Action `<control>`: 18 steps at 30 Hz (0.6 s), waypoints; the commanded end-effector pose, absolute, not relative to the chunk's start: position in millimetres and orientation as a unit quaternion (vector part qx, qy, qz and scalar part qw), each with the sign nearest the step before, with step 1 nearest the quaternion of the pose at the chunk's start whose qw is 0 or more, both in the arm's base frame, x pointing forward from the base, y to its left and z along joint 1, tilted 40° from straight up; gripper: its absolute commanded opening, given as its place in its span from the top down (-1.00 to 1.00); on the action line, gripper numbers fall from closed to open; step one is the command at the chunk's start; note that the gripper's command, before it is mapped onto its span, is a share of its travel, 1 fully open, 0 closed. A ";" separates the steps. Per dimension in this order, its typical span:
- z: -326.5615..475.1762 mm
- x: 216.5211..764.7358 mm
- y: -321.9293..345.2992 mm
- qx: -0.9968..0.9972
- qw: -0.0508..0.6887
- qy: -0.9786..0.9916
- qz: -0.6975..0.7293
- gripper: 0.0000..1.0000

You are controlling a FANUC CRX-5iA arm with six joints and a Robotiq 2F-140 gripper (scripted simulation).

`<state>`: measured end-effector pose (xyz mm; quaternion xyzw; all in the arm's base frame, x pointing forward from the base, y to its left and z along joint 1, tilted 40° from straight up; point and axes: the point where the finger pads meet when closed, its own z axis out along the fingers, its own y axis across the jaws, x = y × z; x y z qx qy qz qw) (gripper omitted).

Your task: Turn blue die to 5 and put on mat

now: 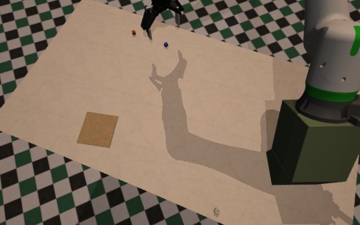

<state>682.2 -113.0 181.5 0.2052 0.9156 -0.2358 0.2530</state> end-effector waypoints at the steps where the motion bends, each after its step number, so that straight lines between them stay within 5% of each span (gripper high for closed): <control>1: 180.8 683.2 -113.8 0.141 0.231 0.930 -0.249 -1.00; 10: 180.3 683.5 -114.1 0.117 0.225 0.933 -0.255 -1.00; 11: 180.3 683.5 -114.1 0.117 0.225 0.933 -0.255 0.47; 18: 180.3 683.5 -114.1 0.117 0.225 0.933 -0.255 0.47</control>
